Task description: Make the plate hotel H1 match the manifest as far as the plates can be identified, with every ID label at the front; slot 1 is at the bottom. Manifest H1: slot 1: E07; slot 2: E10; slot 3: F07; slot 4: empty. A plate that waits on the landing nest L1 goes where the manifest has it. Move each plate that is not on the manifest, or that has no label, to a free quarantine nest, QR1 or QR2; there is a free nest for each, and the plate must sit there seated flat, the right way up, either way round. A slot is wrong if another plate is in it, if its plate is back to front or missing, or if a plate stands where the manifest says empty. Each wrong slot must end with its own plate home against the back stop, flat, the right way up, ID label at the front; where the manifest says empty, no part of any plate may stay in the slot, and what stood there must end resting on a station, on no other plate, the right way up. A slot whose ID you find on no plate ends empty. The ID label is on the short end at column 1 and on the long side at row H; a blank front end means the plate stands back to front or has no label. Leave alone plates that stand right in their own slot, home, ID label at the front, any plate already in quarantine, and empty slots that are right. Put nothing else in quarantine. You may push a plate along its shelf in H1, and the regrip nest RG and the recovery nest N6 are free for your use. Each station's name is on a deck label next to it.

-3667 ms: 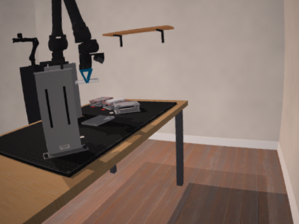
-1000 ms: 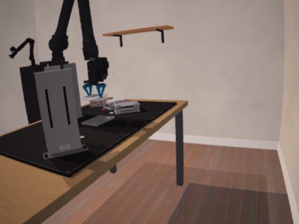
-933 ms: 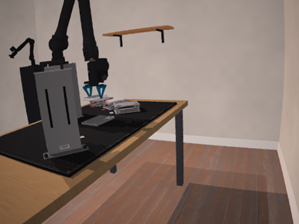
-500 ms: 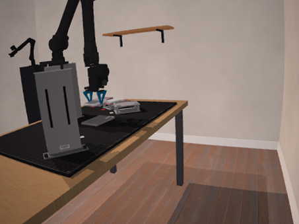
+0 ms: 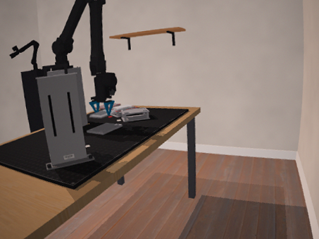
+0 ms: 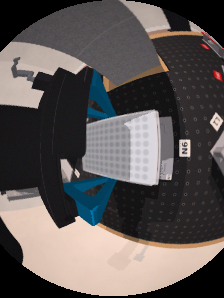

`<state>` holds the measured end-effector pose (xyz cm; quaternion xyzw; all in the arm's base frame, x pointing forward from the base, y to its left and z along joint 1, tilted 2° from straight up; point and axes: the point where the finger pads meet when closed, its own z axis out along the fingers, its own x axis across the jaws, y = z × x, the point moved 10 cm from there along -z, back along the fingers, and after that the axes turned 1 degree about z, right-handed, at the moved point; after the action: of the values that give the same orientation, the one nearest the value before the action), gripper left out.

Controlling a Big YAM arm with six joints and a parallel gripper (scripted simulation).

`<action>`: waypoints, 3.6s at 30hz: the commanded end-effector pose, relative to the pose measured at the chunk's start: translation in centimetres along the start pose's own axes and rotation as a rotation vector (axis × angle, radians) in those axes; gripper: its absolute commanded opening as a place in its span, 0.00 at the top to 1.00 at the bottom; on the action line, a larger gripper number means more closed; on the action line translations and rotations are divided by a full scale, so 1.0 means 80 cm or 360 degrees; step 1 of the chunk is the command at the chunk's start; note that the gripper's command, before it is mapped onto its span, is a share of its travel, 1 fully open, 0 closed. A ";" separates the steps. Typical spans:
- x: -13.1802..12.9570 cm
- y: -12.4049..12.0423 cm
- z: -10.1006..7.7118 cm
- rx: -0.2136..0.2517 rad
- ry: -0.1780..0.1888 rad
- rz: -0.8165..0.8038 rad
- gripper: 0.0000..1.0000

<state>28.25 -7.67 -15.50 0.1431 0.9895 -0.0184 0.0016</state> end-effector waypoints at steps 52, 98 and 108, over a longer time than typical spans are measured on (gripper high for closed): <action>-0.008 -0.006 0.021 0.0001 -0.0034 0.0008 0.14; -0.002 -0.006 0.060 0.0002 -0.0011 0.0006 0.14; -0.002 -0.006 0.067 0.0001 -0.0012 0.0006 0.14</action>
<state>28.38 -7.89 -20.41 0.1429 0.9896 -0.0186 0.0033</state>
